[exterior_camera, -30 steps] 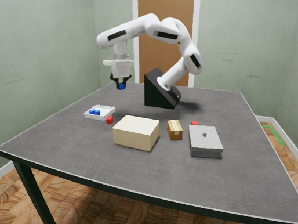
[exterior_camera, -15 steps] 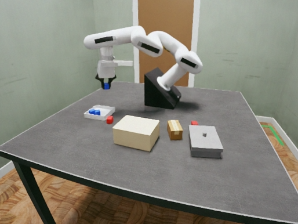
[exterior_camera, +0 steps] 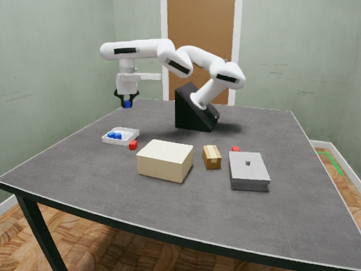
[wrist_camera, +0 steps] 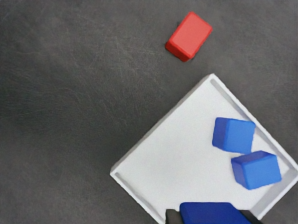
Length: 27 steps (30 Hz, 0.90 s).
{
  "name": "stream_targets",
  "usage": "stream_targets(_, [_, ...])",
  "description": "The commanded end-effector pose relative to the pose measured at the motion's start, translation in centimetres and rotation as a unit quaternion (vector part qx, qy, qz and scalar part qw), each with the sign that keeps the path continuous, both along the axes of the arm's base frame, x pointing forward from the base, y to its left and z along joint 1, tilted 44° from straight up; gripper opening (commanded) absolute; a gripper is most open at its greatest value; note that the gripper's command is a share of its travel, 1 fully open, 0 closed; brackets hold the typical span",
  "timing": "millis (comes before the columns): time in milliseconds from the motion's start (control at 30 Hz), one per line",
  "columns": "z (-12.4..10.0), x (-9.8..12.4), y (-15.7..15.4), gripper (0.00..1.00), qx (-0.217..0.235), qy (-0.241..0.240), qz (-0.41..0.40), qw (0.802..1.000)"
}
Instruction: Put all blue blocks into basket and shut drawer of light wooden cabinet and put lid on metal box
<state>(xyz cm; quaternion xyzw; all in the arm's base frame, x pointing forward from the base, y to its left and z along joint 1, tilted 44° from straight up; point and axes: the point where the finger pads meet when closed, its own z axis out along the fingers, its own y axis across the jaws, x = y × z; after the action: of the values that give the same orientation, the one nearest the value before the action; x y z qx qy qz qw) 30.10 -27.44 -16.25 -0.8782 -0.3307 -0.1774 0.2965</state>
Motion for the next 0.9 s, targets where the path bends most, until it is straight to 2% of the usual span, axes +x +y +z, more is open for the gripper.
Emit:
stream_targets(0, [0.06,0.09,-0.25,0.00,0.038,0.014,0.018,0.999])
stream_targets(867, [-0.15,0.11,-0.04,0.00,0.038,0.014,0.018,0.999])
